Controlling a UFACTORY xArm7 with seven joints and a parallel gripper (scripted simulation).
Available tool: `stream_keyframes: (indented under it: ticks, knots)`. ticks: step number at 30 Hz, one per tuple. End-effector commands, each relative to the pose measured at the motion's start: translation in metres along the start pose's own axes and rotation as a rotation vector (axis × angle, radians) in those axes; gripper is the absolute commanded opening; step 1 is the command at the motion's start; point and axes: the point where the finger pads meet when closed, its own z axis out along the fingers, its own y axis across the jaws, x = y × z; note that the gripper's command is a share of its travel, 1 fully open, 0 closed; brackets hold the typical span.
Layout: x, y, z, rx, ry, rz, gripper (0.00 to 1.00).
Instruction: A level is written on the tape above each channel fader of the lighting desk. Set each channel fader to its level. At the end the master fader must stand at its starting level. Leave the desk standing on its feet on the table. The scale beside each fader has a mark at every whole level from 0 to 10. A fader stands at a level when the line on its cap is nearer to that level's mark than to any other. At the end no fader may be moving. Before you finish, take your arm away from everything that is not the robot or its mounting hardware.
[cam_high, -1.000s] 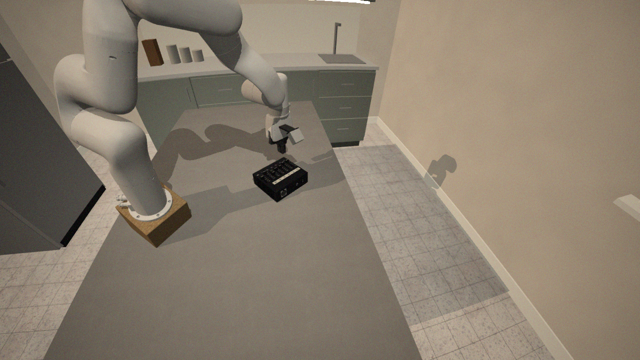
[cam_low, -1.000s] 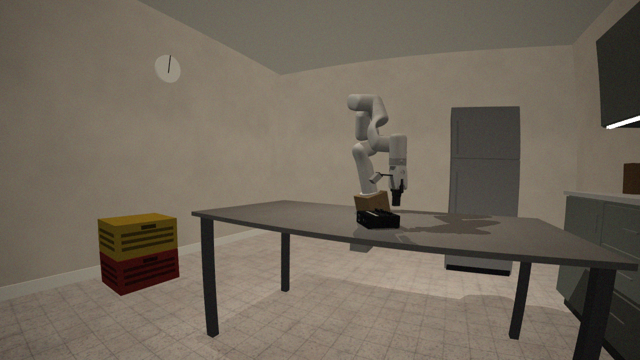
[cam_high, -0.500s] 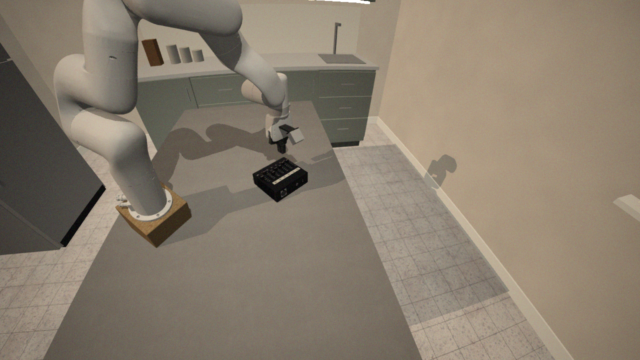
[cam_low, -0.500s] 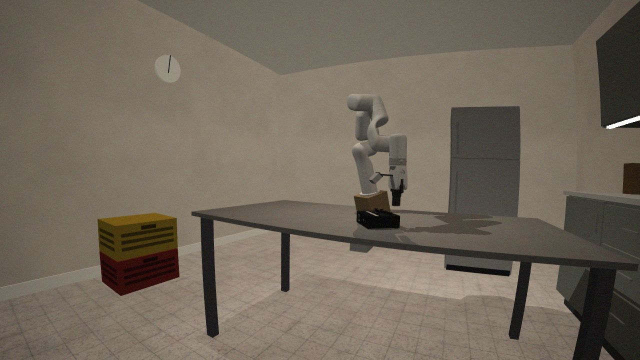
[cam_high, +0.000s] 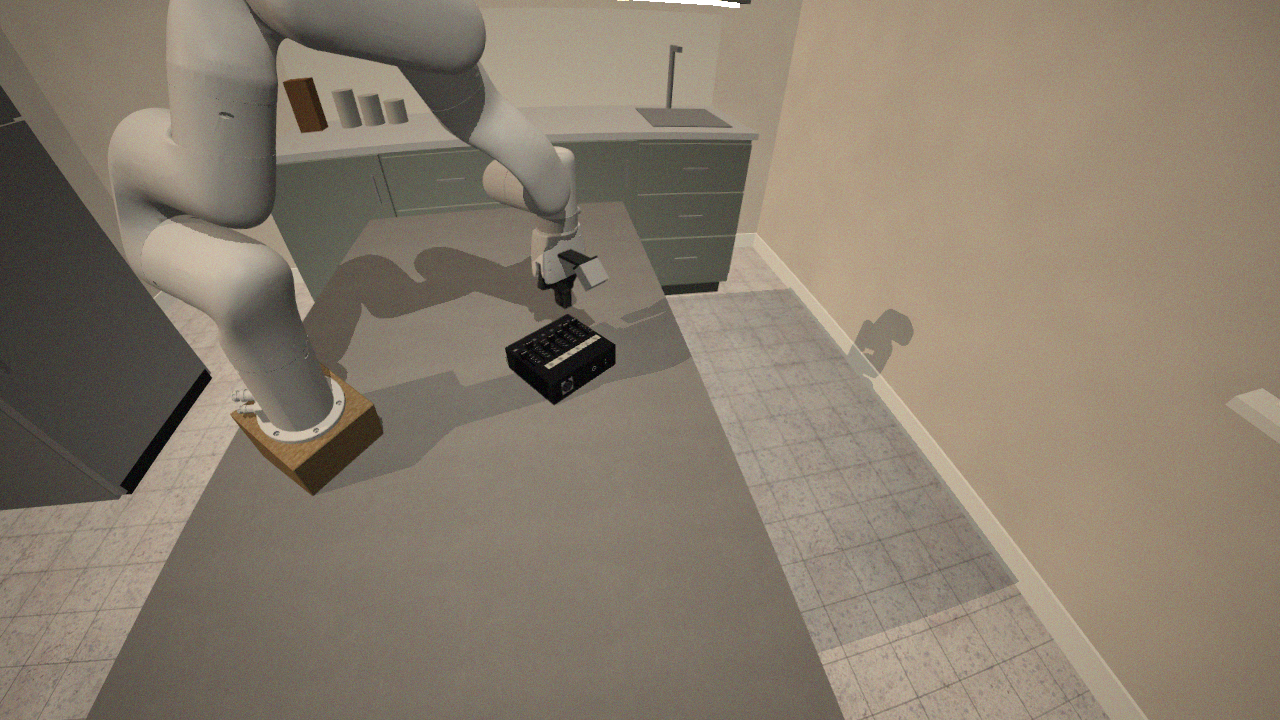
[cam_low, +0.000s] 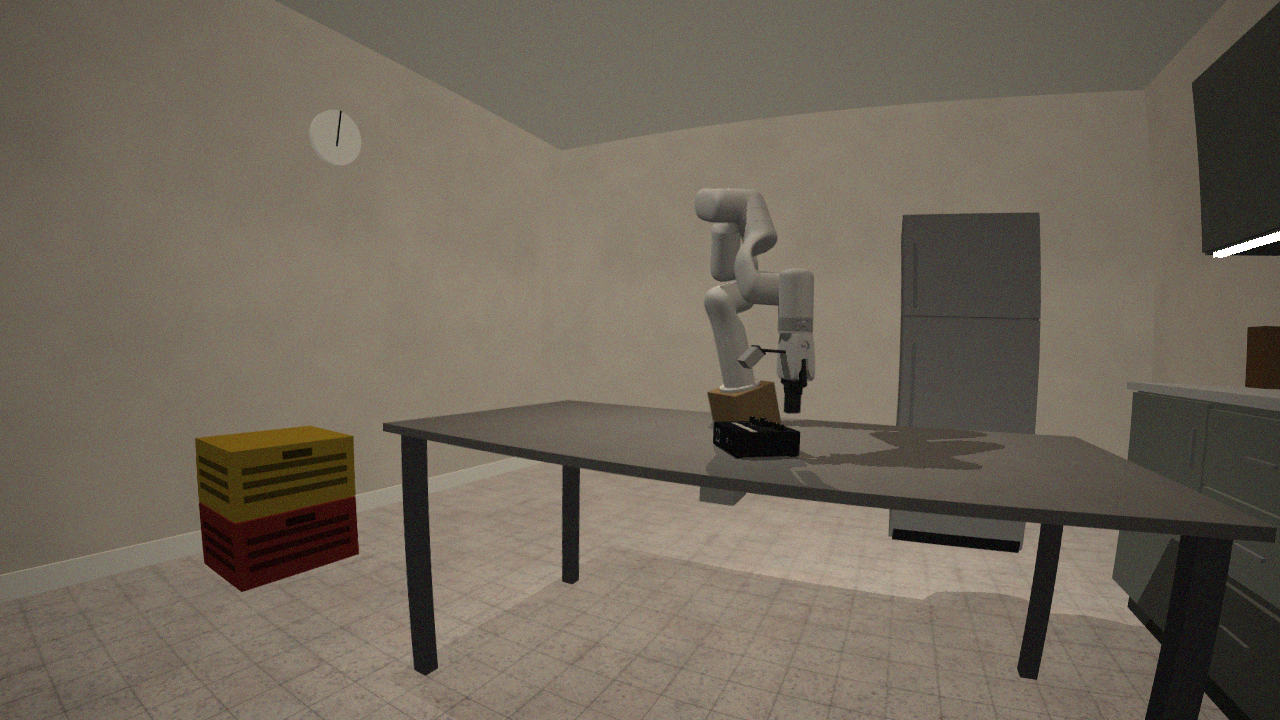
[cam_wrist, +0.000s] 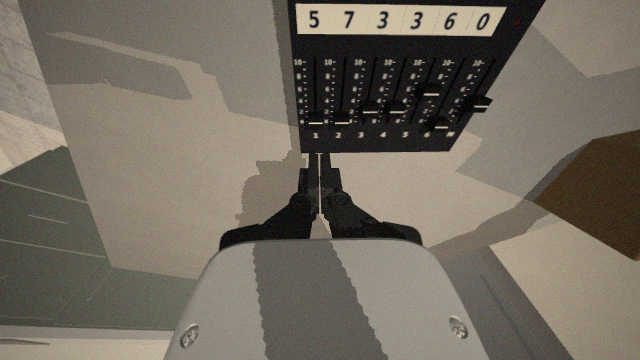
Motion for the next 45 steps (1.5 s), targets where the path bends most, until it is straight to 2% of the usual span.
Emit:
stream_keyframes:
  ticks: [1,45]
  knots:
    - [0.0,-0.002,0.001,0.004,-0.001,0.0,0.0]
    - [-0.001,-0.002,0.021,0.004,-0.001,0.0,0.0]
